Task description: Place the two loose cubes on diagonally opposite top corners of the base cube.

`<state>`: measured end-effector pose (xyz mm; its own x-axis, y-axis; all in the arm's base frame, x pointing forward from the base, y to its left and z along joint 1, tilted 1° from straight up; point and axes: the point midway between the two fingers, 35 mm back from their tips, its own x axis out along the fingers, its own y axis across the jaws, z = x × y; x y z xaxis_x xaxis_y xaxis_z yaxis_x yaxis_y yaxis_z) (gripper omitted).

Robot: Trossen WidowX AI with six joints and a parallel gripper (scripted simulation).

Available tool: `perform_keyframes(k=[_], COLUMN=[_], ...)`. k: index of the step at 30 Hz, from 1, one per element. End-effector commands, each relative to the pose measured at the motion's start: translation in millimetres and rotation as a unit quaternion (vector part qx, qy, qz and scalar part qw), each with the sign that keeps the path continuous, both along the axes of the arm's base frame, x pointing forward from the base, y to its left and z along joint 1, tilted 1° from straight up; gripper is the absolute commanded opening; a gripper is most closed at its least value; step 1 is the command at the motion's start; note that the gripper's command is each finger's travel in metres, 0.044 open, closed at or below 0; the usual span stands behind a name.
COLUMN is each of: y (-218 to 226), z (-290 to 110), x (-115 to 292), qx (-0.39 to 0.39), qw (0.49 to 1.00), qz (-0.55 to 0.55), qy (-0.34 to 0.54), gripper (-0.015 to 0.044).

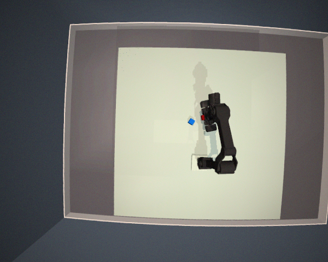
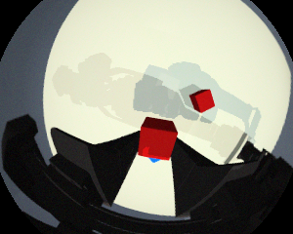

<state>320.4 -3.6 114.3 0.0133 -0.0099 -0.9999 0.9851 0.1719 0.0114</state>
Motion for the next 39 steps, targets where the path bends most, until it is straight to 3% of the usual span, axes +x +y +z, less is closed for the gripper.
perform_keyframes(k=[1,15,39], y=[14.6,51.5,52.0], z=[-3.6,-13.9,-32.1], x=[-4.4,-17.8,-17.4], qx=[0.002,0.004,0.004], qw=[1.0,1.0,1.0], qz=[0.001,0.011,0.011], qy=[0.0,0.001,0.001], gripper=[0.0105,0.0105,0.0105])
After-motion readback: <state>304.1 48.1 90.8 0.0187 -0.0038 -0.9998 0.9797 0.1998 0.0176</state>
